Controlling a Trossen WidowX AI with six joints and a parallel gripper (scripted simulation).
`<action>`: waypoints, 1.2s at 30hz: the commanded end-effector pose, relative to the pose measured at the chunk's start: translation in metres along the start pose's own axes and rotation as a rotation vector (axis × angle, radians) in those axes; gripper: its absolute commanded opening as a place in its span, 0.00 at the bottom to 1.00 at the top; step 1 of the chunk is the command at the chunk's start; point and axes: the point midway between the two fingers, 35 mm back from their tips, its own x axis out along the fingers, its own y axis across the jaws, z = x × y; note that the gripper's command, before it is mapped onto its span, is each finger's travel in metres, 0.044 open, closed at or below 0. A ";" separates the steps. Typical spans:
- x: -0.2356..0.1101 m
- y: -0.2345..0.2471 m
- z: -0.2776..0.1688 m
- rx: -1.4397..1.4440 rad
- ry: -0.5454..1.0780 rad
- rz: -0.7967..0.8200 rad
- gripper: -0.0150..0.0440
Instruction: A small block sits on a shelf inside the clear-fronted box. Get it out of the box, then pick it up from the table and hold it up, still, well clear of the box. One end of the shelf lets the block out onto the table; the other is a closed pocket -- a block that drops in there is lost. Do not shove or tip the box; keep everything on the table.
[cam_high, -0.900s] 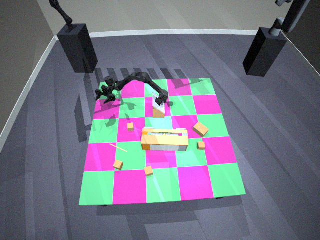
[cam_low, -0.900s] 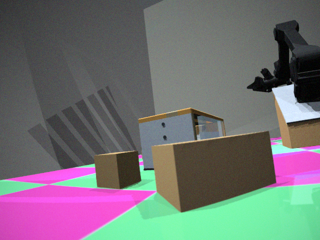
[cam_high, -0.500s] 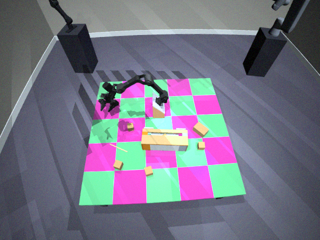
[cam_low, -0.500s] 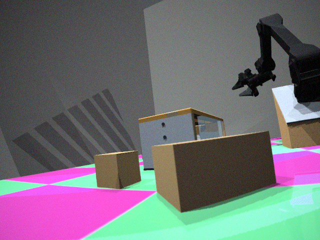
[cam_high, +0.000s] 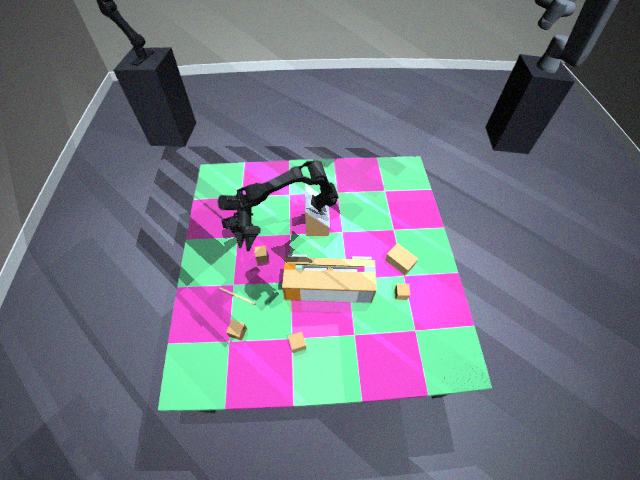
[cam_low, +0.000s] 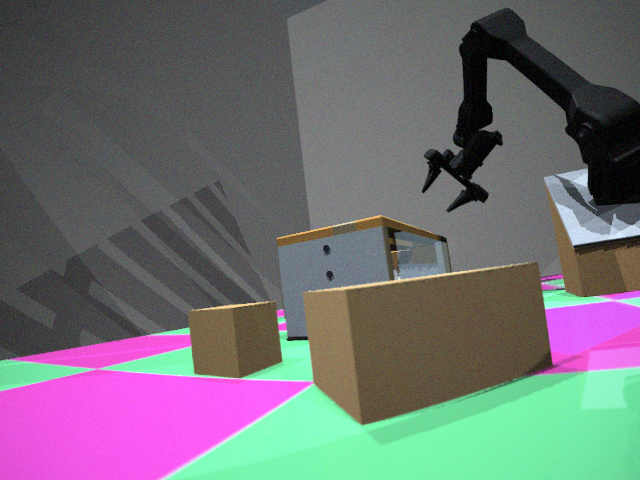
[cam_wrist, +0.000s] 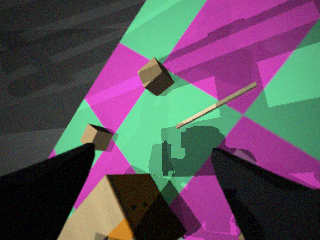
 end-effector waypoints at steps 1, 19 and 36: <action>0.025 0.033 -0.060 0.197 0.181 -0.118 0.93; 0.031 0.113 -0.267 0.688 0.586 -0.679 0.93; 0.030 0.116 -0.284 0.721 0.605 -0.736 0.93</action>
